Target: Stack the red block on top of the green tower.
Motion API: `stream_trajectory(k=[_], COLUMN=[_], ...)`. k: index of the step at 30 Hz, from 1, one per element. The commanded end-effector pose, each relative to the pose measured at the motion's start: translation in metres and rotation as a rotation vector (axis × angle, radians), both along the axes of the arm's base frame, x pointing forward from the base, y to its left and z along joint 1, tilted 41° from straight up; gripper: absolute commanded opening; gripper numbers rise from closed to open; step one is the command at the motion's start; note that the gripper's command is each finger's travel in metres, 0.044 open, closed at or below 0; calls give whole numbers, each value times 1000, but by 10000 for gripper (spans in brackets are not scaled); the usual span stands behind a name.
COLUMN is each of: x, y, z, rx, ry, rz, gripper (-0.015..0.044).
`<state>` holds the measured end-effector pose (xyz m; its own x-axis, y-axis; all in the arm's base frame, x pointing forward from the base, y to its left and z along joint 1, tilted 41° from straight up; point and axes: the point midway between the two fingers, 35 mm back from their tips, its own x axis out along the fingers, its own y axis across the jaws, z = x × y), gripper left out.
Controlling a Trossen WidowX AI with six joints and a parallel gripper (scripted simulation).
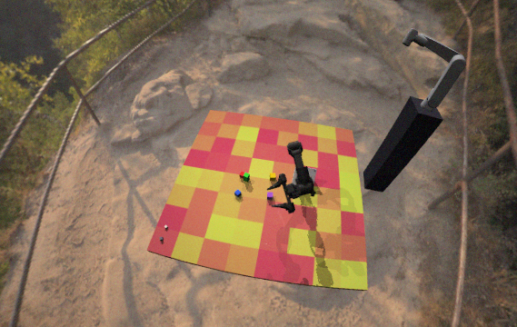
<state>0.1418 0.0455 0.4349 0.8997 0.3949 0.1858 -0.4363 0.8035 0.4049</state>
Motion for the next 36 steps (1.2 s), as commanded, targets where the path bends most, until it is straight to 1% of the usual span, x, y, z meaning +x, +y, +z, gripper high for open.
stream_trajectory(k=[1,2,10,16,21,29,36], x=[0,-1,-9,-15,-12,11,51], y=[0,0,15,43,74,127,168], z=[0,1,29,58,73,78,63], rx=[-1,-3,-87,-207,-324,-514,-709], ry=[-2,-7,-151,-304,-408,-505,-522], rz=[-2,-8,-148,-242,-289,-312,-285], gripper=[426,440,440,440,440,440,440])
